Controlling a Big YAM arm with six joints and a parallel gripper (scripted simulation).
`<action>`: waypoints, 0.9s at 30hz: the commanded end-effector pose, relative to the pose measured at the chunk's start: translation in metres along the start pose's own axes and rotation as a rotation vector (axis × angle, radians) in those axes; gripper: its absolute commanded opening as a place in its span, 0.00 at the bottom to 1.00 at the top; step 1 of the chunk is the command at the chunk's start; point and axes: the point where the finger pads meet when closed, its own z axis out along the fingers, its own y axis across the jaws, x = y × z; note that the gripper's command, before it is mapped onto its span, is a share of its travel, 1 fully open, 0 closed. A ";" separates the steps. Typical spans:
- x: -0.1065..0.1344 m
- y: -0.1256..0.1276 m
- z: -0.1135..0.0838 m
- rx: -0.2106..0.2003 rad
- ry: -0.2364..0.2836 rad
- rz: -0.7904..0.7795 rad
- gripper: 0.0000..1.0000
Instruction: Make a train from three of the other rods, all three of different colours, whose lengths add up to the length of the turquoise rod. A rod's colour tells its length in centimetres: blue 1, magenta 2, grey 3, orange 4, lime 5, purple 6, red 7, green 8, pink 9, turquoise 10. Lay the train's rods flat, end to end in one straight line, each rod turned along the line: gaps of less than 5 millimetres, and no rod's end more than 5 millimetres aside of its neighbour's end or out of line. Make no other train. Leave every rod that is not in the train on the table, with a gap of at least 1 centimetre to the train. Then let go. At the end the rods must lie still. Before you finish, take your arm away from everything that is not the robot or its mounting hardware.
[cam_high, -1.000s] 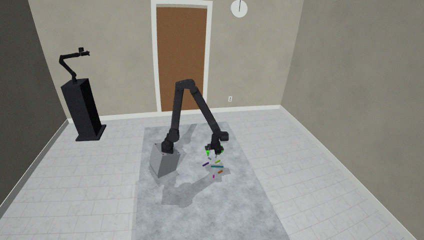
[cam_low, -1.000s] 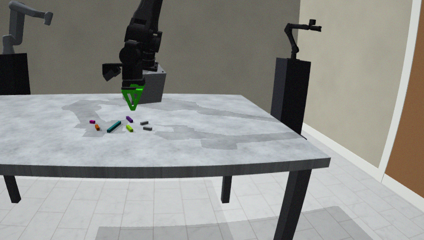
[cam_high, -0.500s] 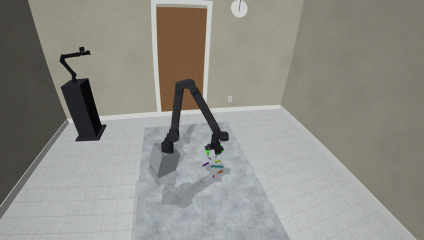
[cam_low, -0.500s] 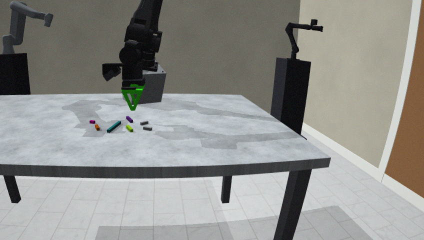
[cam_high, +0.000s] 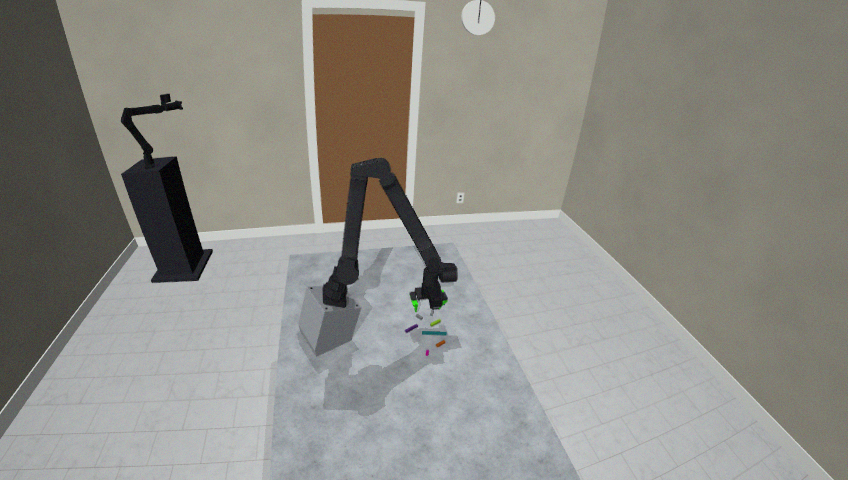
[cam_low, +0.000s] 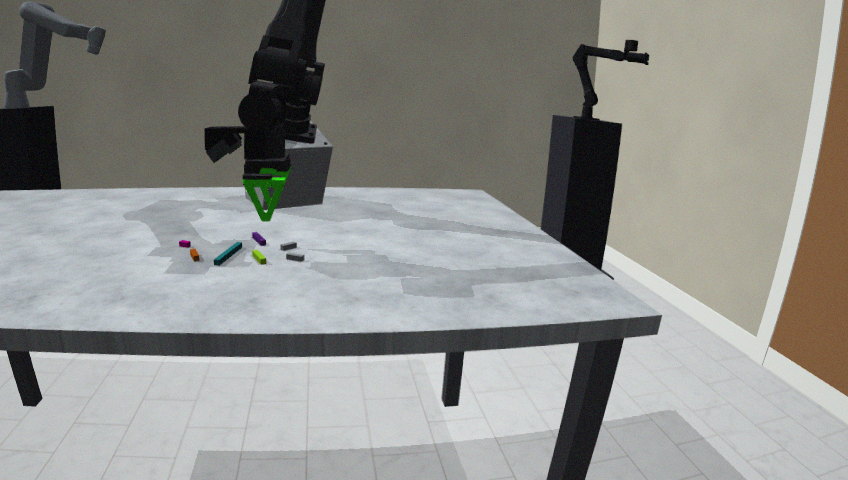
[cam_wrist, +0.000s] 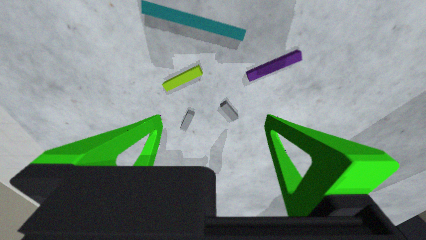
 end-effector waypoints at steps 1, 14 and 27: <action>-0.001 0.024 -0.012 -0.055 -0.004 0.005 1.00; 0.000 0.008 -0.009 -0.043 -0.006 -0.119 1.00; 0.000 -0.001 -0.009 -0.037 -0.011 -0.414 1.00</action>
